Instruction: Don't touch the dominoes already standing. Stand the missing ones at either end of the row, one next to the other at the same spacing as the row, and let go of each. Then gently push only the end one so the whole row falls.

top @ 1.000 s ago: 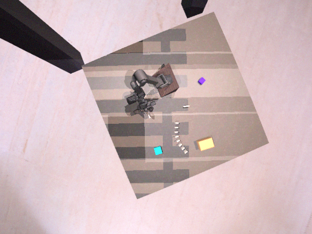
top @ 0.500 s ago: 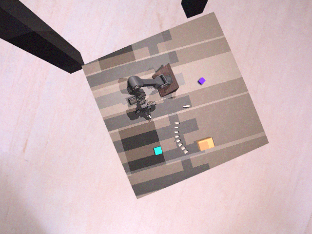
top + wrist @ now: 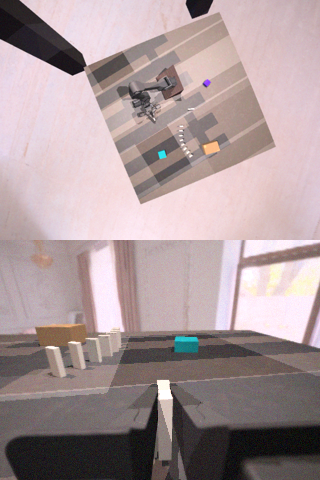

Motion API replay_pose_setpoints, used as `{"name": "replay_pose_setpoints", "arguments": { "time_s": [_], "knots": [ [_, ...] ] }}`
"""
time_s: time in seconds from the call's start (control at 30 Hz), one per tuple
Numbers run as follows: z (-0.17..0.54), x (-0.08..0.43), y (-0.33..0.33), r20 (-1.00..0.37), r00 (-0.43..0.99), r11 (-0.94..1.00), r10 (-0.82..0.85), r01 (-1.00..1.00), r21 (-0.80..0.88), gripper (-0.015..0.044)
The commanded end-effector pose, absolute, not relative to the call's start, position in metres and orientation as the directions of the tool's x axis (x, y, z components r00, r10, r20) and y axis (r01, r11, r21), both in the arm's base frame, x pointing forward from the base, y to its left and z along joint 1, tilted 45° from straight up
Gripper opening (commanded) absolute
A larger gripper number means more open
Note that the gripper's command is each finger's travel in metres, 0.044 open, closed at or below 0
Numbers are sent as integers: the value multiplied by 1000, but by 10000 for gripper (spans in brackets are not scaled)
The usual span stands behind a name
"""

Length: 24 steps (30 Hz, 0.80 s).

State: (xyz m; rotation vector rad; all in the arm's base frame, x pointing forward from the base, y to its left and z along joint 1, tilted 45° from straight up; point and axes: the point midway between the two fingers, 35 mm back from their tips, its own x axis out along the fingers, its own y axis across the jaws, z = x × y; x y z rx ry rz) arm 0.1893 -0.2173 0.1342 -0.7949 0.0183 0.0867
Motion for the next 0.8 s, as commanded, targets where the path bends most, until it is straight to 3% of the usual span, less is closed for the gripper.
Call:
{"name": "replay_pose_setpoints", "arguments": {
  "time_s": [0.0,0.03,0.57,0.77],
  "knots": [
    [134,189,-217,-47,996,692,74,-85,-717,25],
    [134,189,-217,-47,996,692,74,-85,-717,25],
    [135,189,-217,-47,996,692,74,-85,-717,440],
    [163,189,-190,-48,996,694,72,-85,-714,440]
  ]
}}
